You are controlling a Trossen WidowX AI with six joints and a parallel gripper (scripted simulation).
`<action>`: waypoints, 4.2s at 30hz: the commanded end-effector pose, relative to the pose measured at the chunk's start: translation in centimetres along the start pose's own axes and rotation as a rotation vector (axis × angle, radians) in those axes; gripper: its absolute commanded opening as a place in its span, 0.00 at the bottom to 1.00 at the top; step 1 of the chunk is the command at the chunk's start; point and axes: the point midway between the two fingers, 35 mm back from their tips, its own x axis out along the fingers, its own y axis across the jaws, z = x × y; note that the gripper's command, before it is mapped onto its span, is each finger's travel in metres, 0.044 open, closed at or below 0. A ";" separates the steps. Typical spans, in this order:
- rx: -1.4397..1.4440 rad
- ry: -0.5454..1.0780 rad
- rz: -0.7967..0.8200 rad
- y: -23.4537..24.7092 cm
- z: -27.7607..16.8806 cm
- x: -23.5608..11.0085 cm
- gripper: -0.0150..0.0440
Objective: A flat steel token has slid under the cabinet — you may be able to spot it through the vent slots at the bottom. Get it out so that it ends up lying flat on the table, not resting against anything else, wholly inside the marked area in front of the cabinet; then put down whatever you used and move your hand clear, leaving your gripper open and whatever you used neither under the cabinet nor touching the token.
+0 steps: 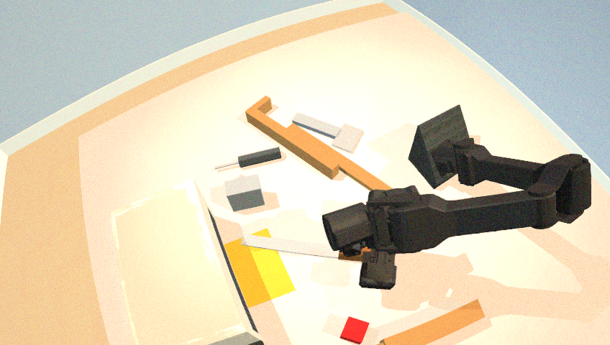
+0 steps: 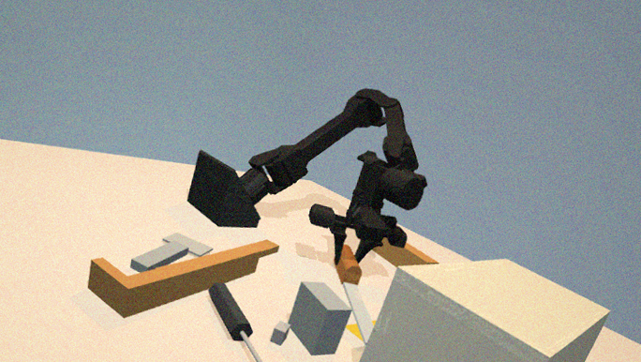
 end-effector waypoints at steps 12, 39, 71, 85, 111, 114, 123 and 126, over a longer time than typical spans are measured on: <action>0.004 -0.005 0.000 -1.4 1.4 -0.1 0.25; 0.005 -0.006 -0.001 -3.9 3.6 -0.1 0.25; 0.005 -0.007 -0.003 -6.9 6.1 -0.2 0.25; 0.005 -0.008 -0.003 -8.3 7.0 -0.2 0.25; 0.005 -0.009 -0.005 -11.4 8.3 -0.2 0.25; 0.005 -0.009 -0.005 -11.8 8.3 -0.2 0.25; 0.005 -0.010 -0.005 -12.9 8.5 -0.2 0.25; 0.005 -0.010 -0.006 -13.3 8.6 -0.2 0.25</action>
